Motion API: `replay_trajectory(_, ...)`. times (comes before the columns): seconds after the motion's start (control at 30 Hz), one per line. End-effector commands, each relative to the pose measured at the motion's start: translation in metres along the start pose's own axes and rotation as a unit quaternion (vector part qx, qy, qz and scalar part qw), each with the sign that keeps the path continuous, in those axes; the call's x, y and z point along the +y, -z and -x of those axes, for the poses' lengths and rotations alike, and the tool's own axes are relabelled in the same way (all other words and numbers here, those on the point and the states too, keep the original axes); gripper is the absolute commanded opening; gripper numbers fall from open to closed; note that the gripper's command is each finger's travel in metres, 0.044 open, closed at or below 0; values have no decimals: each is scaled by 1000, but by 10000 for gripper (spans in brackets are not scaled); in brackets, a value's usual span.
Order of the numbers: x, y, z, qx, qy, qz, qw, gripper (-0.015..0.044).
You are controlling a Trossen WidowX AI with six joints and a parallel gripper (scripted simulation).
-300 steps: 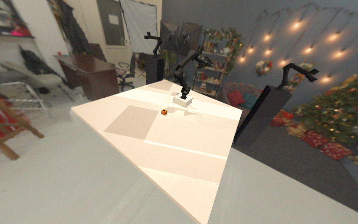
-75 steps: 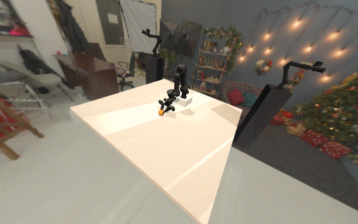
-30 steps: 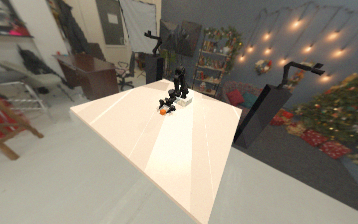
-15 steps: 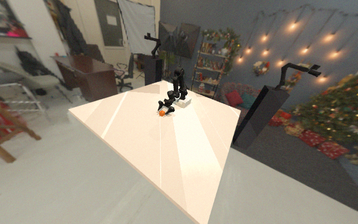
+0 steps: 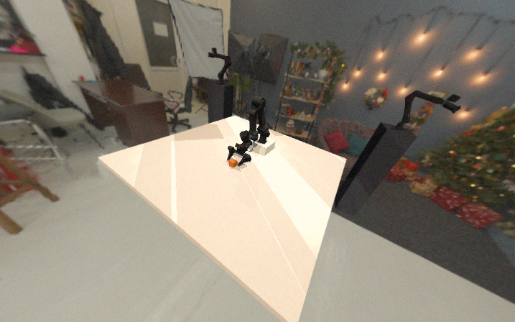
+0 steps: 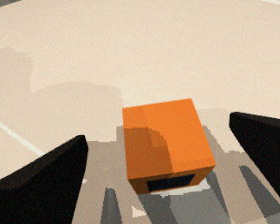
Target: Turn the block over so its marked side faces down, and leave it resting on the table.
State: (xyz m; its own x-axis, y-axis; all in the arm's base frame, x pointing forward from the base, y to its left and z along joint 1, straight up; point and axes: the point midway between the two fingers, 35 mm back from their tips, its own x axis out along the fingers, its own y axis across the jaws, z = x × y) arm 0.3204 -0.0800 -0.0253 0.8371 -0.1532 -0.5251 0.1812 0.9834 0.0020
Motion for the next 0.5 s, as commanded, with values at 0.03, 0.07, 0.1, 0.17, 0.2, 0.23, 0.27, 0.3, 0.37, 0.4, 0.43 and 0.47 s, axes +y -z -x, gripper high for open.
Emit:
replay_trajectory(0.03,-2,-15,-8,44,1,-2,999,440)
replay_trajectory(0.07,-2,-18,-8,60,1,-2,998,440)
replay_trajectory(0.1,-2,-21,-7,77,1,-2,997,440)
replay_trajectory(0.17,-2,-28,-2,110,1,-2,994,440)
replay_trajectory(0.2,-2,-32,3,127,1,-2,992,440)
replay_trajectory(0.23,-2,-36,8,144,1,-2,990,440)
replay_trajectory(0.27,-2,-40,14,160,1,-1,987,440)
replay_trajectory(0.3,-2,-44,22,177,1,-1,984,440)
replay_trajectory(0.37,-1,-51,40,210,1,0,978,440)
replay_trajectory(0.4,0,-56,48,220,1,0,976,440)
replay_trajectory(0.43,0,-56,54,231,0,0,973,440)
replay_trajectory(0.47,0,-57,56,235,0,0,972,440)
